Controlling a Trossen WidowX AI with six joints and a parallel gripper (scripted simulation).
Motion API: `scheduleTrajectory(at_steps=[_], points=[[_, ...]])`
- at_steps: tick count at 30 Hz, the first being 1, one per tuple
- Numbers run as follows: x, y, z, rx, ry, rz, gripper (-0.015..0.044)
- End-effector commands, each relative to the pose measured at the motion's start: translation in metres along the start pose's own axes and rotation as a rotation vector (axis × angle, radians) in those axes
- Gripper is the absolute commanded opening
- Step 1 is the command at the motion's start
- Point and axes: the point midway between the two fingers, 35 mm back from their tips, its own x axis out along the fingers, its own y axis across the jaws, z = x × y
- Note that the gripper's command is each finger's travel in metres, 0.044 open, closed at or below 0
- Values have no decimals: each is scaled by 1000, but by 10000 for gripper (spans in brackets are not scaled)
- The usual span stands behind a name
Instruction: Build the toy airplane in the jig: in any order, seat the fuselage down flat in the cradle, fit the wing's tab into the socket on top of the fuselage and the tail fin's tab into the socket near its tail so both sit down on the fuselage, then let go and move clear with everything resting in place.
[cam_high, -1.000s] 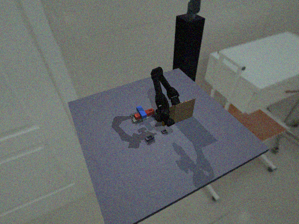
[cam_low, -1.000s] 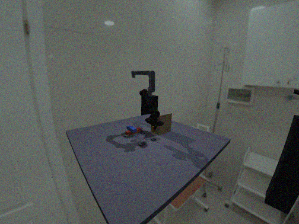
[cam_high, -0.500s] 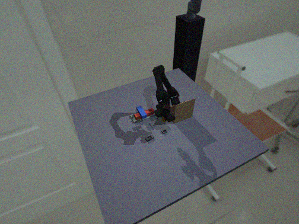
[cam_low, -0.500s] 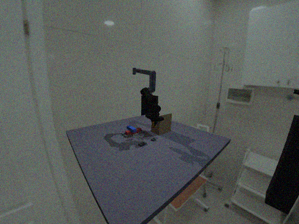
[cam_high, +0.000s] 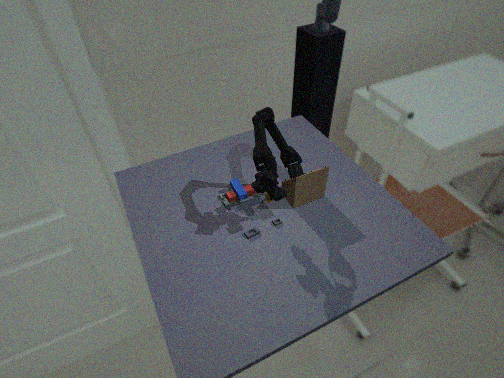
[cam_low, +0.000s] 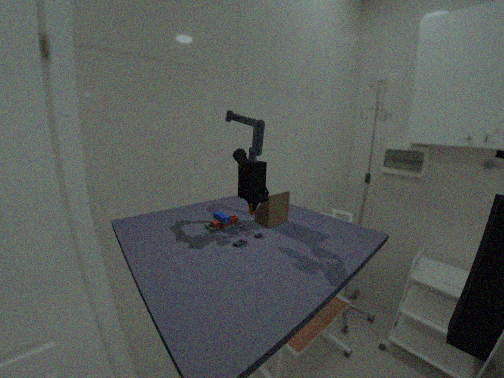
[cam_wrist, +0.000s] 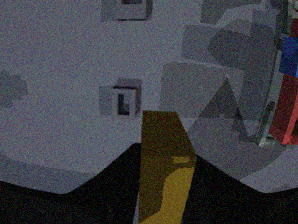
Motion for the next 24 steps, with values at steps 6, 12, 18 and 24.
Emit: scheduleTrajectory(at_steps=[6, 12, 18, 24], points=[[3, -26, 6, 16, -2, 7, 0], [5, -44, 9, 43, -6, 15, 0], [8, -62, 12, 44, -9, 18, 0], [11, -82, 13, 43, -12, 19, 0]])
